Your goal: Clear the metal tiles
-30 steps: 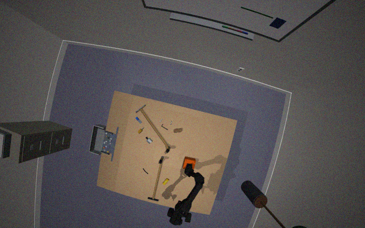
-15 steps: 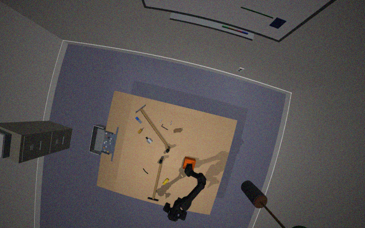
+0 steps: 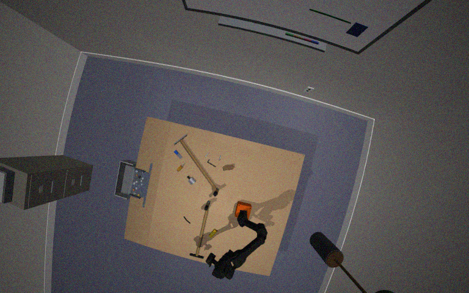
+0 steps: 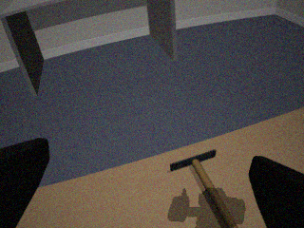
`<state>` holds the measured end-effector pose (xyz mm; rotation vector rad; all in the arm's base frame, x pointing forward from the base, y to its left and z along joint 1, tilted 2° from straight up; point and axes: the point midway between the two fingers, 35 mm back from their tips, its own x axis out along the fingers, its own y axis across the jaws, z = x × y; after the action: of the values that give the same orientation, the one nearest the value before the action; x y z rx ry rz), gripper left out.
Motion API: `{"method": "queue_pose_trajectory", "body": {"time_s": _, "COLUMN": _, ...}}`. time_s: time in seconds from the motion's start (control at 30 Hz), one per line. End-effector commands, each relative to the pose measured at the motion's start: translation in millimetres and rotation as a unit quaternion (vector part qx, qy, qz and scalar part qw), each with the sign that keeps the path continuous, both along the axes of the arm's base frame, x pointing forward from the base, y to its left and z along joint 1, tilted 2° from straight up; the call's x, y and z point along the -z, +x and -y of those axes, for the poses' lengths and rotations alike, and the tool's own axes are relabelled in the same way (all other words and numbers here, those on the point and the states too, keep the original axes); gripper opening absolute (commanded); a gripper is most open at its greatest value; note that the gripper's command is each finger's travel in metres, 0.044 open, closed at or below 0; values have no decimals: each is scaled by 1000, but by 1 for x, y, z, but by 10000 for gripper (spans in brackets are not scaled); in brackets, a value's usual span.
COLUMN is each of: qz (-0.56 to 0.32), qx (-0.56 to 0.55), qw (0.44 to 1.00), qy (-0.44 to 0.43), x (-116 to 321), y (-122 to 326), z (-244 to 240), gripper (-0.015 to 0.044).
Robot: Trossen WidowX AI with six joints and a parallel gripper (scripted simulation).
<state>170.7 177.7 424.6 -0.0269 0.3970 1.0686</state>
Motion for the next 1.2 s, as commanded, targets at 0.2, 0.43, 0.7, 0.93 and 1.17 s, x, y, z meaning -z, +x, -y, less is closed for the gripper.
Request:
{"method": "queue_pose_trajectory", "body": {"time_s": 0.2, "qz": 9, "qx": 90, "qw": 996, "qy": -3, "x": 6, "y": 24, "z": 30, "gripper": 440}}
{"method": "queue_pose_trajectory", "body": {"time_s": 0.43, "qz": 14, "qx": 148, "qw": 989, "qy": -6, "x": 10, "y": 37, "z": 51, "gripper": 440}}
{"method": "queue_pose_trajectory", "body": {"time_s": 0.7, "qz": 20, "qx": 215, "qw": 976, "qy": -9, "x": 14, "y": 49, "z": 77, "gripper": 440}}
{"method": "queue_pose_trajectory", "body": {"time_s": 0.93, "qz": 25, "qx": 272, "qw": 962, "qy": -13, "x": 18, "y": 57, "z": 101, "gripper": 440}}
{"method": "queue_pose_trajectory", "body": {"time_s": 1.17, "qz": 30, "qx": 328, "qw": 944, "qy": -17, "x": 22, "y": 63, "z": 125, "gripper": 440}}
